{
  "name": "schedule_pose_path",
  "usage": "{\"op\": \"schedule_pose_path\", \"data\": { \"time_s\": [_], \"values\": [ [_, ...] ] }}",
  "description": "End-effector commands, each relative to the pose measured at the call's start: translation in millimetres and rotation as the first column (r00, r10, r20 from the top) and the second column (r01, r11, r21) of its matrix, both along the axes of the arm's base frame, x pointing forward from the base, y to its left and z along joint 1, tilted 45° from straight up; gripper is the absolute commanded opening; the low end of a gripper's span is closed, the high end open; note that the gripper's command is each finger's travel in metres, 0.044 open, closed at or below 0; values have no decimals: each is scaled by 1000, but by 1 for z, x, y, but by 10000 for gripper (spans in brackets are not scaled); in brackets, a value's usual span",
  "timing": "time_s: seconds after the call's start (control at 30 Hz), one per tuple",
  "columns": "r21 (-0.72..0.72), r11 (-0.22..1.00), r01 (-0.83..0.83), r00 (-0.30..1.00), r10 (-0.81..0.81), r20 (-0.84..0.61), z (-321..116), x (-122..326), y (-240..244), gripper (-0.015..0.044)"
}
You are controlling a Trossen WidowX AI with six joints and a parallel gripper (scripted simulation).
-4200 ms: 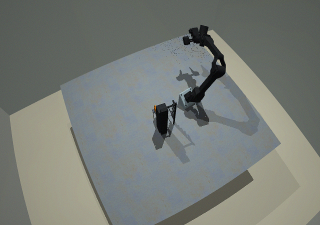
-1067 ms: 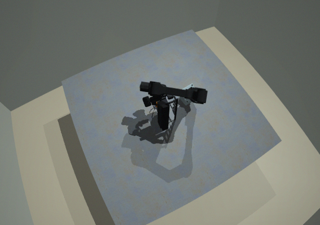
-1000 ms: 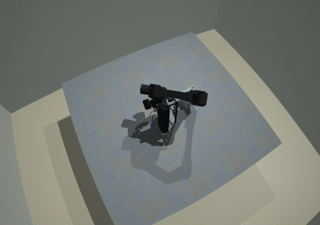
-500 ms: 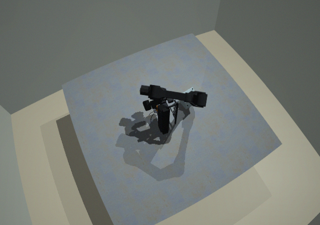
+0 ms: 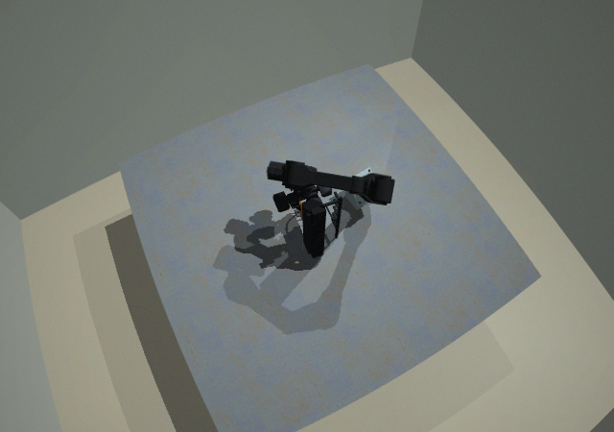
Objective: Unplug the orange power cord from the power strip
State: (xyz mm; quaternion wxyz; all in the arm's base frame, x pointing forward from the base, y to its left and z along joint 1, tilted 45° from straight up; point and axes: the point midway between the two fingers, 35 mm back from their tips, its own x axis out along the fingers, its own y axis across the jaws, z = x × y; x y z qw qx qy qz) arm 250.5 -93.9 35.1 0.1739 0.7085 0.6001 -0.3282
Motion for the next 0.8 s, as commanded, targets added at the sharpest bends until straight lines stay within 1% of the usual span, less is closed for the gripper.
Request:
{"op": "schedule_pose_path", "data": {
  "time_s": [0.0, 0.3, 0.33, 0.5, 0.77],
  "values": [
    [-68, 998, 6, 1000, -8, -25, -18, -11, -28, 0],
    [-69, 998, 8, 1000, -9, -25, -26, -16, -39, 0],
    [-53, 999, -2, 1000, 1, -26, -21, -13, -27, 26],
    [-53, 999, -2, 1000, 1, -26, -21, -13, -27, 157],
    [-53, 999, -2, 1000, 1, -26, -21, -13, -27, 160]
  ]
}}
